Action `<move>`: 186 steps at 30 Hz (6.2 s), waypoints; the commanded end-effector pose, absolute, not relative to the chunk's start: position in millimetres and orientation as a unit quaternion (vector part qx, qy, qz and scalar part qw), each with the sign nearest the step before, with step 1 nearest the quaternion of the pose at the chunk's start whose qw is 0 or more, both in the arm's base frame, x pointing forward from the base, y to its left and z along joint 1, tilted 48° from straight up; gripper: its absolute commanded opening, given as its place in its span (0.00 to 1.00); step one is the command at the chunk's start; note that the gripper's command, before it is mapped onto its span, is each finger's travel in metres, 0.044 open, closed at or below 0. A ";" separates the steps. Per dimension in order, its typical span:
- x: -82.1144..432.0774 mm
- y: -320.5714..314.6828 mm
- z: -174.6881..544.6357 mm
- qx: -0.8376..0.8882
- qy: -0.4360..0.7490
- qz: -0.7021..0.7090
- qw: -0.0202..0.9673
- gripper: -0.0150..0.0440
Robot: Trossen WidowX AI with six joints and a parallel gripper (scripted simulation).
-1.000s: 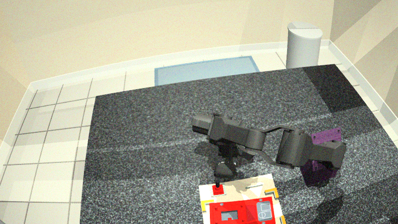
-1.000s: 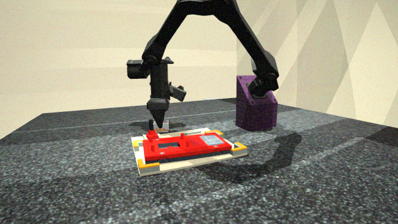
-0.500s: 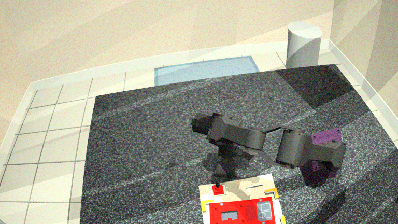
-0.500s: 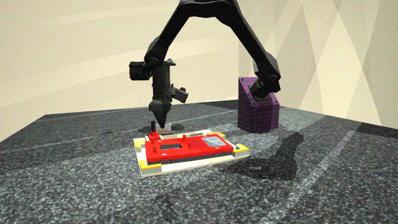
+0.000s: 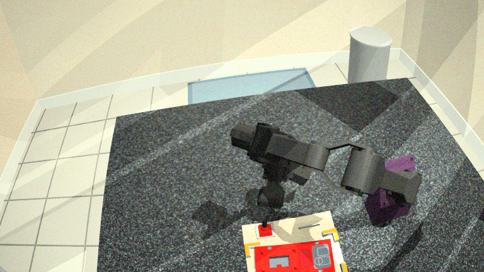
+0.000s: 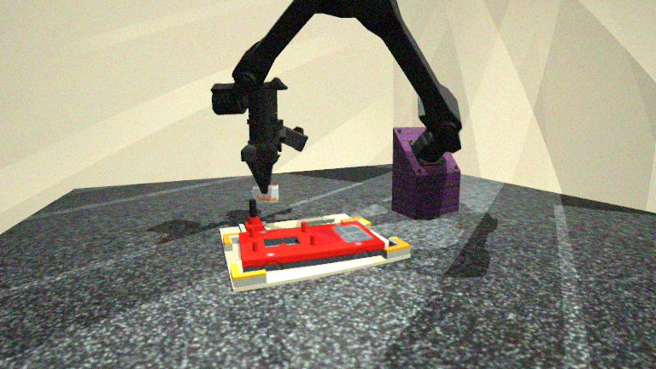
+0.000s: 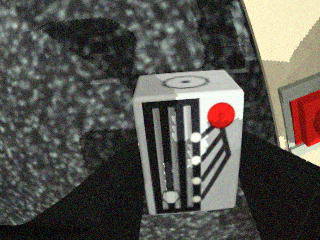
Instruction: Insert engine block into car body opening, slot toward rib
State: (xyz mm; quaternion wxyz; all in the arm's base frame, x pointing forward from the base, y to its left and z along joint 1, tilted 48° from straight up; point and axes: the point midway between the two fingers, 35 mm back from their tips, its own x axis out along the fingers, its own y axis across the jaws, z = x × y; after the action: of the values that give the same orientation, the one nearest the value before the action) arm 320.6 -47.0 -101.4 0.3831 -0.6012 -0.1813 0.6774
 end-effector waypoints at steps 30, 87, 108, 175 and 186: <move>317.2 -106.7 -38.0 -0.619 -0.210 0.670 0.352 0.25; 349.5 3.0 14.8 -0.636 -0.668 0.205 -0.326 0.25; 348.8 47.4 36.2 -0.483 -0.698 -0.052 -0.527 0.25; 342.2 82.2 53.0 -0.284 -0.639 -0.292 -0.653 0.52; 341.9 82.1 53.0 -0.369 -0.672 -0.203 -0.609 0.52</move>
State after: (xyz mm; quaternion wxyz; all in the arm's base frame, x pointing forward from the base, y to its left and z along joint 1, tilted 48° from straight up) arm 341.7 81.6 52.3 0.6203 0.3482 0.6668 0.2223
